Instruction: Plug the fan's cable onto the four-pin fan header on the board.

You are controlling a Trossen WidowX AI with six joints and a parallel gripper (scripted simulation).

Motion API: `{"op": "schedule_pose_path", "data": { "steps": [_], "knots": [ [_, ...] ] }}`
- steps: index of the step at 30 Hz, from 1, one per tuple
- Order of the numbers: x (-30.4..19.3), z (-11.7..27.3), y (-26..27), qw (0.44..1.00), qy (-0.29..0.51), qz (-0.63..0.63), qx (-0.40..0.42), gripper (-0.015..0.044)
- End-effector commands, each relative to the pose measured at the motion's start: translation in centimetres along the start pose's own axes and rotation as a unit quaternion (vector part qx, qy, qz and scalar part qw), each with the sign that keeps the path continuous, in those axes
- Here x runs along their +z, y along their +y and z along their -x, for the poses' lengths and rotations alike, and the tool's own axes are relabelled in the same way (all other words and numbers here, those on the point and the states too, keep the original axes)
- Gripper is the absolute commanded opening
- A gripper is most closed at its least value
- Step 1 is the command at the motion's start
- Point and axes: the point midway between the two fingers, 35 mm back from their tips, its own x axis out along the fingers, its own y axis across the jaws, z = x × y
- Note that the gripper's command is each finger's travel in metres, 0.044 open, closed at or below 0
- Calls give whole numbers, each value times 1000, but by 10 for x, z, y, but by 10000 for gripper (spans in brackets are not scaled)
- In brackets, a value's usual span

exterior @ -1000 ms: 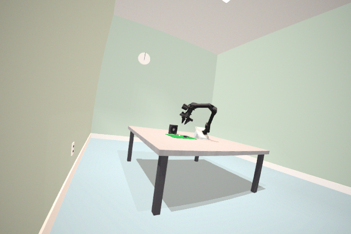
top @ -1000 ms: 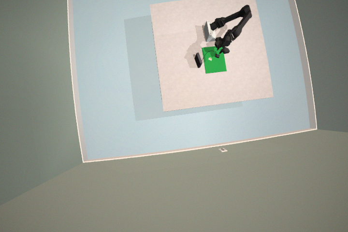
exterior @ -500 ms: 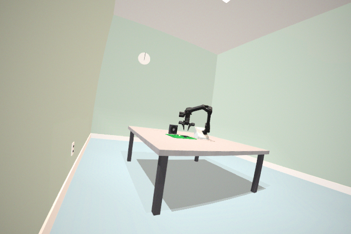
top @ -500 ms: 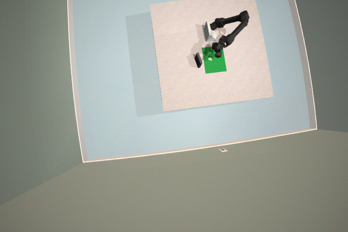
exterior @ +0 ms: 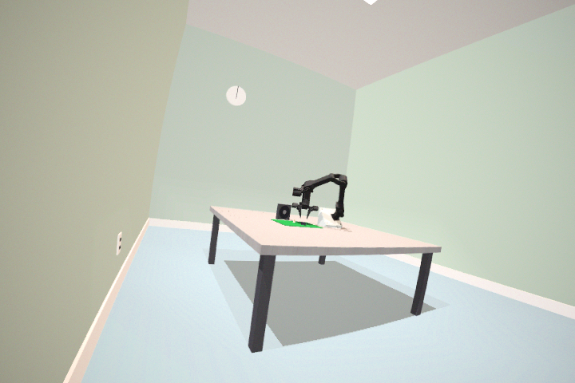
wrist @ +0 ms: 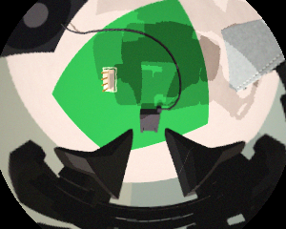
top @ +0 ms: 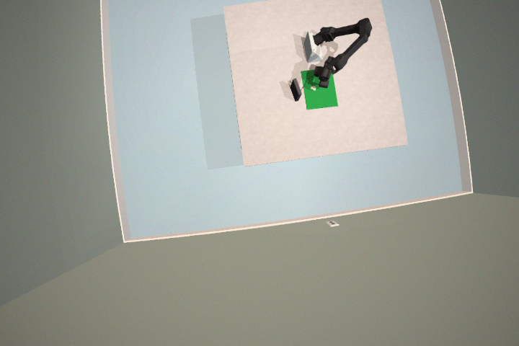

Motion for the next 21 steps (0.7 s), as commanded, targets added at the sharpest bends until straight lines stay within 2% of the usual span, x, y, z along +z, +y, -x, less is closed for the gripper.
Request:
{"op": "schedule_pose_path", "data": {
  "steps": [1, 21],
  "knots": [
    [1, -7, -1, 1000, 3, -3, -2, 210],
    [8, -38, -2, 1000, 4, -3, -2, 210]
  ]
}}
